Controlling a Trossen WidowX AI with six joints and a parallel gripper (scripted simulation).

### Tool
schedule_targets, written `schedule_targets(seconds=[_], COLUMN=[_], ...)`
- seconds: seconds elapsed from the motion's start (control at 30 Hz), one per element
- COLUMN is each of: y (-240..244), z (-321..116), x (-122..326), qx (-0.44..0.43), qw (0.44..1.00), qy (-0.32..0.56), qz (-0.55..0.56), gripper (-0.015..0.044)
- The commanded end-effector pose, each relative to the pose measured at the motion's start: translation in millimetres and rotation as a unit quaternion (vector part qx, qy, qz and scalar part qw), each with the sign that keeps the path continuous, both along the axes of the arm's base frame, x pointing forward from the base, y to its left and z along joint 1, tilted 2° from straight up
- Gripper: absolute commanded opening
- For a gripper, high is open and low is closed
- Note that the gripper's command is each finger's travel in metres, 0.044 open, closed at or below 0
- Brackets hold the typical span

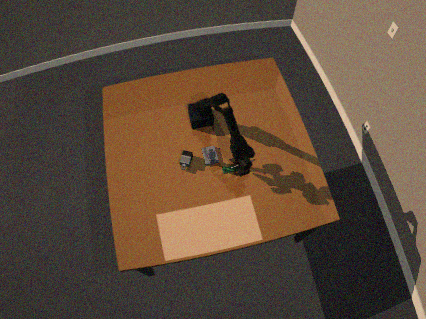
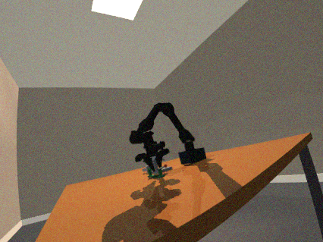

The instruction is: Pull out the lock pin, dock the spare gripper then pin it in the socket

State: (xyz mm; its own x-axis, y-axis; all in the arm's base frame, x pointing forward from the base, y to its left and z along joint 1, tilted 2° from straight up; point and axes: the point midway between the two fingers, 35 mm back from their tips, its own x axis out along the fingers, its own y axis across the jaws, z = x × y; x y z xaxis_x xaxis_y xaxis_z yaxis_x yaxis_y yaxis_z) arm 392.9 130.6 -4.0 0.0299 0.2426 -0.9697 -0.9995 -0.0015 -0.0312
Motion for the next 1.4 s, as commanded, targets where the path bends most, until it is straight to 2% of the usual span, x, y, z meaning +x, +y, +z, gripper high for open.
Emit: schedule_targets(seconds=[0.0, 0.43, 0.63, 0.73, 1.37], y=[0, 0, 0, 0, -1], z=[-9, -18, -18, -18, -1], x=[-1, -1, -1, -1, -4], qx=[-0.003, -0.003, -0.003, -0.003, -0.003], qw=[1.000, 1.000, 1.000, 1.000, 1.000], qy=[0.003, 0.003, 0.003, 0.003, 0.013], qz=[-0.002, -0.002, -0.002, -0.002, 0.000], gripper=[0.0180, 0.0180, 0.0023, 0.0003, 0.0000])
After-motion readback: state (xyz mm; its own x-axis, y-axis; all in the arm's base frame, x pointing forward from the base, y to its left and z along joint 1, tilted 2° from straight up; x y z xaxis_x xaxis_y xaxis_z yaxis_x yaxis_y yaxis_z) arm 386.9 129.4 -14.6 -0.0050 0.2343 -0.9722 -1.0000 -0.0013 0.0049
